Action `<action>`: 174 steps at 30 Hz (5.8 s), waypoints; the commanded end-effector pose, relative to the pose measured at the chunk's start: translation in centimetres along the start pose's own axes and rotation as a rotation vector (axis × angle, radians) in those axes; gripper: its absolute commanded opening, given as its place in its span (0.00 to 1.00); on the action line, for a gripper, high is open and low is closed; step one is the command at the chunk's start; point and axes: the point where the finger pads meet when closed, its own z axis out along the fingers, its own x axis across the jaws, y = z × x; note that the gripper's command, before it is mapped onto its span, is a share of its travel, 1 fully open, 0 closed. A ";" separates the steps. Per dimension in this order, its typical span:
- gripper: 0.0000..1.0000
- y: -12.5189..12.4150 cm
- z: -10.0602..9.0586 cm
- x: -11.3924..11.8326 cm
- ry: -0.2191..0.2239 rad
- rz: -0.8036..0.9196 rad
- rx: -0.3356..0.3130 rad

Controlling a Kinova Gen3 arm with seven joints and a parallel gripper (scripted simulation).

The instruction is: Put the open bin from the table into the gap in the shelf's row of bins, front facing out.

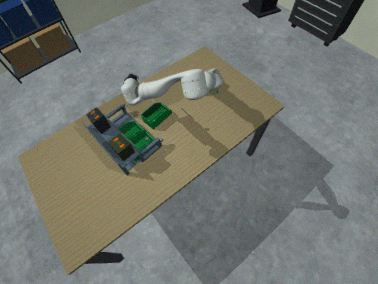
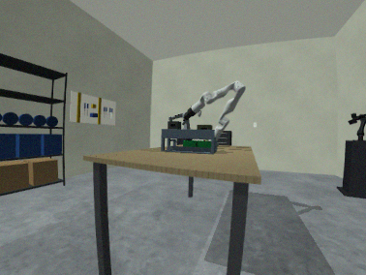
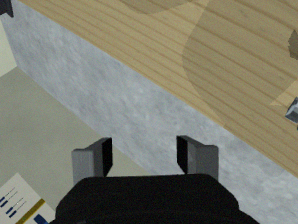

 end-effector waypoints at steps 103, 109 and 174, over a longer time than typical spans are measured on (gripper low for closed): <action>1.00 -7.3 0.3 -2.4 -0.017 0.429 0.265; 1.00 -7.6 0.3 -2.4 -0.017 0.447 0.275; 1.00 -10.1 -0.3 -2.2 -0.022 0.630 0.386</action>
